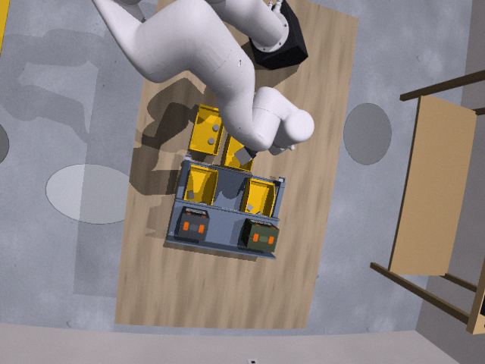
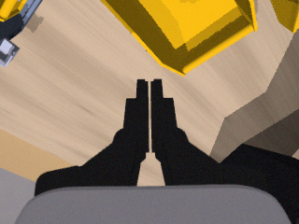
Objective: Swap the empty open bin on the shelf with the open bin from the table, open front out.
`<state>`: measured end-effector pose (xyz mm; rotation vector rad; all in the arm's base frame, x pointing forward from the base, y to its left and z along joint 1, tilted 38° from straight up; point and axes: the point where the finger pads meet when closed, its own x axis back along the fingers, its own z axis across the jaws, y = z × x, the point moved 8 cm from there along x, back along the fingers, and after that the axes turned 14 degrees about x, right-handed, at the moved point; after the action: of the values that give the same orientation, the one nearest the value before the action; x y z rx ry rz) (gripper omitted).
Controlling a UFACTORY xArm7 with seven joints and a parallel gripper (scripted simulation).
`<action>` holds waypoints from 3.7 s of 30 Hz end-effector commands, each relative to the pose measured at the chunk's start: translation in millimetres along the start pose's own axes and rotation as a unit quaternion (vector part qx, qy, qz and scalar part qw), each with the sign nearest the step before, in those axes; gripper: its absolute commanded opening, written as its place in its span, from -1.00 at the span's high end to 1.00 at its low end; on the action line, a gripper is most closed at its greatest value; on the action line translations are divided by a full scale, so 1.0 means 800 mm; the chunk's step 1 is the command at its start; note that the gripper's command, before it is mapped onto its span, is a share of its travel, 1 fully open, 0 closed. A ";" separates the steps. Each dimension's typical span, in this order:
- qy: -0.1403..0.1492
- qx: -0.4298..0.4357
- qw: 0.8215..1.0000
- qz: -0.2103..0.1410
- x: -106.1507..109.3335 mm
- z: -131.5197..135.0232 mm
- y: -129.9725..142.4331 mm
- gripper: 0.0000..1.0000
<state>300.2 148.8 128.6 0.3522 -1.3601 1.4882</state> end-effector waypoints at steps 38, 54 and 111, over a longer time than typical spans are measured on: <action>0.006 0.340 0.940 -0.033 0.008 -0.017 -0.030 0.49; 0.006 0.340 0.940 -0.032 0.006 -0.017 -0.030 0.49; 0.007 0.340 0.940 -0.033 -0.079 -0.017 -0.025 0.49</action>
<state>347.6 125.1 85.9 0.8098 -0.7693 1.8665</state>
